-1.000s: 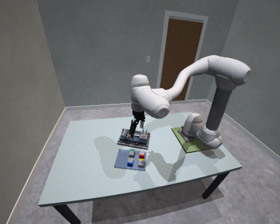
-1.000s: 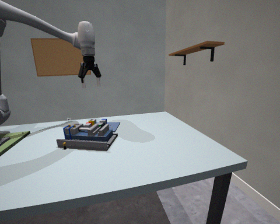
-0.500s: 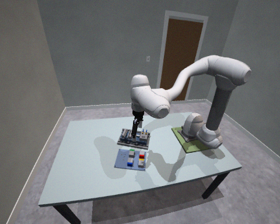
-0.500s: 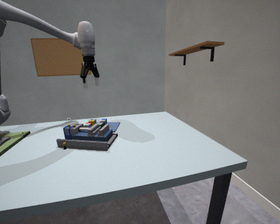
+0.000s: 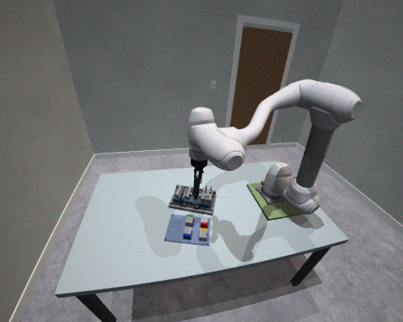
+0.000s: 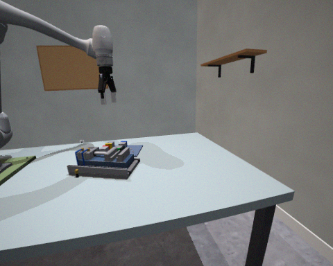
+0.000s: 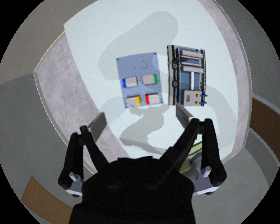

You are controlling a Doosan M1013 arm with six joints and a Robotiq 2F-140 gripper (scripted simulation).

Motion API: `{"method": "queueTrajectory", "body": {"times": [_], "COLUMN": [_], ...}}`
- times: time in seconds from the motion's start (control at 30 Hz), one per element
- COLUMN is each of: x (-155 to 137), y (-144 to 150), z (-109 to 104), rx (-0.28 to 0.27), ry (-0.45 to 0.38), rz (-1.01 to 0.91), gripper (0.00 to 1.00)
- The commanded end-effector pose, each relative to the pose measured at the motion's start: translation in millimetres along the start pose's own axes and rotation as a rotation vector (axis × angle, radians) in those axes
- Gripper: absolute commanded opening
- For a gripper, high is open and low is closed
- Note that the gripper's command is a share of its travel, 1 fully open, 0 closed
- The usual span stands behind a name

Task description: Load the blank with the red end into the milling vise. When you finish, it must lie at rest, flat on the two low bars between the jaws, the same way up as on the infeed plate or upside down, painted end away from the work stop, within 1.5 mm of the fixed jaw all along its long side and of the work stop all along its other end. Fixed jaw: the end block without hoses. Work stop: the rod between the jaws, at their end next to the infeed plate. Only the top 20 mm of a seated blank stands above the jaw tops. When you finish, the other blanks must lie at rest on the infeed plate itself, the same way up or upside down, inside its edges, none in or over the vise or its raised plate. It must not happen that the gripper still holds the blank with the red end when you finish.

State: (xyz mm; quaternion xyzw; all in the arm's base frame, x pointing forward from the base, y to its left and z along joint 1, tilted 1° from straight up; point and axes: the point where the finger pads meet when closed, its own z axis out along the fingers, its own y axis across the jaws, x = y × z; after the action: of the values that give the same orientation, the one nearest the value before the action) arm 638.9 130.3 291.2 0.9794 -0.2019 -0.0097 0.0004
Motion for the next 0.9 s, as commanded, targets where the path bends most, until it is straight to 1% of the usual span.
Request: {"method": "queueTrajectory", "body": {"times": [0.0, 0.1, 0.57, 0.67, 0.87], "x": [0.0, 0.0, 0.0, 0.0, 0.0], "y": [0.1, 0.0, 0.1, 0.0, 0.1], "z": [-0.1, -0.1, -0.1, -0.1, -0.1], "rx": [0.001, 0.000, 0.001, 0.000, 0.001], "ry": [-0.001, 0.000, 0.000, 0.000, 0.000], "rz": [-0.071, -0.060, -0.274, -0.263, -0.355], "gripper": [1.00, 1.00, 1.00, 1.00, 1.00]}}
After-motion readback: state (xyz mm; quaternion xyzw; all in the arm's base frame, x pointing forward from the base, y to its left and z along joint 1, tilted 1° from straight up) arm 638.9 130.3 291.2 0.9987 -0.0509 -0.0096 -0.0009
